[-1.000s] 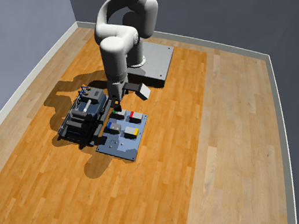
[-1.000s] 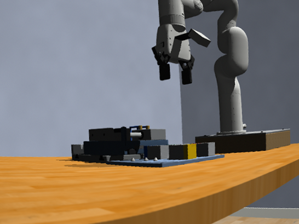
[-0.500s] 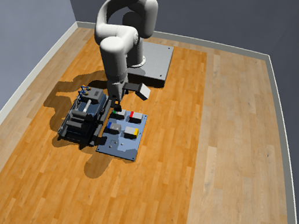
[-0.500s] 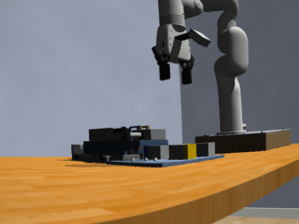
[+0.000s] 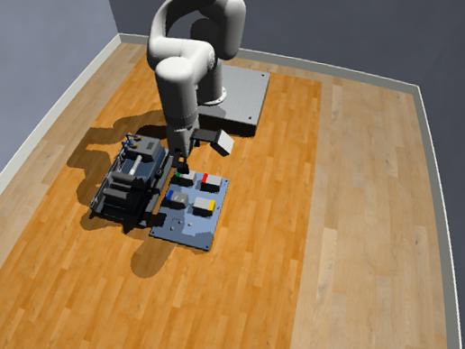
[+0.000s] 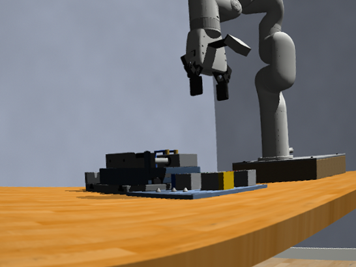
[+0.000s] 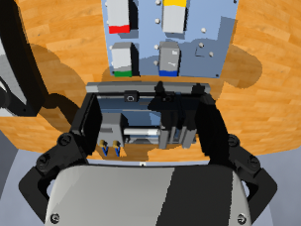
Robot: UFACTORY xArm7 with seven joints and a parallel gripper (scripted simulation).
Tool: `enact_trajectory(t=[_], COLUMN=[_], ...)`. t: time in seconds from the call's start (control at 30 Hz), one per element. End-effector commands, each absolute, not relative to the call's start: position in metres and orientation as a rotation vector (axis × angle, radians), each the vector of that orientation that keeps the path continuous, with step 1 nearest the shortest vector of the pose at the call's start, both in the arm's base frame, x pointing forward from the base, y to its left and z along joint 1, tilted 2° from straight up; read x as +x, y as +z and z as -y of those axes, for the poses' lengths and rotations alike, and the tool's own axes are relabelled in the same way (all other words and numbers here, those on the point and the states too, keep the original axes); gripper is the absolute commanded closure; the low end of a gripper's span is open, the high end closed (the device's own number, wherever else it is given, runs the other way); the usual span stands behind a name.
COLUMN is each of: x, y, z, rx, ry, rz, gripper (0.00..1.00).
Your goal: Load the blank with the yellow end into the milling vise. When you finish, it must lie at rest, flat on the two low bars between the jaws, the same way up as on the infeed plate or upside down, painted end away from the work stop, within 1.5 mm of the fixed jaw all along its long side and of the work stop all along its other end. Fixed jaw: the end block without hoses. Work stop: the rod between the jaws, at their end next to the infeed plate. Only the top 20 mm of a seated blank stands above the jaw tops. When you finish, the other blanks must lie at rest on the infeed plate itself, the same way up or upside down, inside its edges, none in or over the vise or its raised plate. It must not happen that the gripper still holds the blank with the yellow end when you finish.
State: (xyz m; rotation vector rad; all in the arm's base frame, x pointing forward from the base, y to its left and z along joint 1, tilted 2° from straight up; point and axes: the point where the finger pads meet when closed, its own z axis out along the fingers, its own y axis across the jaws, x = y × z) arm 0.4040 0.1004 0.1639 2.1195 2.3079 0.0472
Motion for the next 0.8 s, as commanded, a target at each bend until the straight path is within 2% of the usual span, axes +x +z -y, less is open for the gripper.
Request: enact_trajectory(t=[0.0,0.63,0.77], x=[0.405,0.405,0.406], y=[0.165,0.165,0.141], z=[-0.101,-0.101,-0.102], rx=[2.118,2.118,2.118], ry=[0.052,0.052,0.052], rz=[-2.306,-2.306,-2.306], gripper=[0.0,0.0,0.0])
